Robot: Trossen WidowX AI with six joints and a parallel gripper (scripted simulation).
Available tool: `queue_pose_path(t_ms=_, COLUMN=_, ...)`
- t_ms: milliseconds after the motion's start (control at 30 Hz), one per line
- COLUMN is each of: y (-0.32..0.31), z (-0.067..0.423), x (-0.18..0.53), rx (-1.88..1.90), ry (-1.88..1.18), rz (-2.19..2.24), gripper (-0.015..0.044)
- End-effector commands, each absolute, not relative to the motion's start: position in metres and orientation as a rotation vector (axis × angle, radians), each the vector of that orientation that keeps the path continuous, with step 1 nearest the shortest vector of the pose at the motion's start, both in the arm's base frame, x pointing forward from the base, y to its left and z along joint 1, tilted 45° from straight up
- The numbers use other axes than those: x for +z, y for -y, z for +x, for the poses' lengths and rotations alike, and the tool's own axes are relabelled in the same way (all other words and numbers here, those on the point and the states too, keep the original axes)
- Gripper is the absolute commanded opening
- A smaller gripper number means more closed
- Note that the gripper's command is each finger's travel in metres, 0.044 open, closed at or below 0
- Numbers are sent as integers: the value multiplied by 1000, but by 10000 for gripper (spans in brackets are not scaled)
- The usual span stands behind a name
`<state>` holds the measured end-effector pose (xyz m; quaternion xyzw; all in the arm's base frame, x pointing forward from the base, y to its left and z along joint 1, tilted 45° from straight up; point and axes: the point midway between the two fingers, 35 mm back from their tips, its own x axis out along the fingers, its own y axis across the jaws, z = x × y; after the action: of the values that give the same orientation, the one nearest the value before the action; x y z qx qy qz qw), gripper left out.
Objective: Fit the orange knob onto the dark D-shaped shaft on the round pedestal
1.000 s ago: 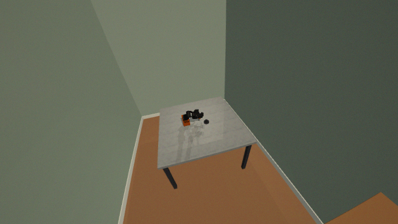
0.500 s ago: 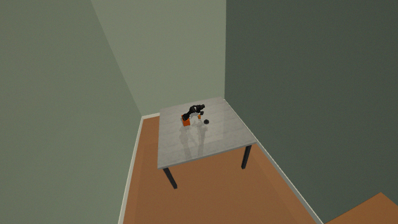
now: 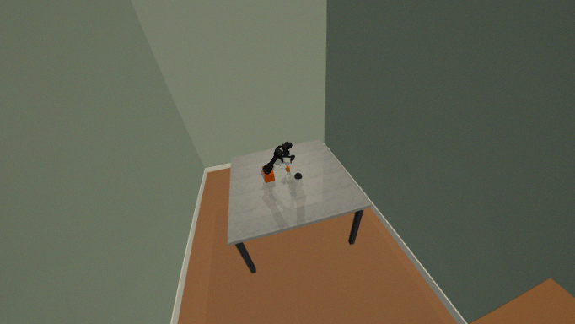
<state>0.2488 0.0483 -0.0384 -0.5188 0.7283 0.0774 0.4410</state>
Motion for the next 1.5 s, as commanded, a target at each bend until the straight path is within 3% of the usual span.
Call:
queue_pose_path(t_ms=0, y=-49, z=251, x=-37, rx=125, ry=-1793, rz=-1247, gripper=440)
queue_pose_path(t_ms=367, y=-48, z=251, x=-38, rx=-640, ry=-1539, rz=-565, gripper=440)
queue_pose_path(t_ms=1467, y=-2, z=248, x=-87, rx=-658, ry=-1529, rz=-545, gripper=440)
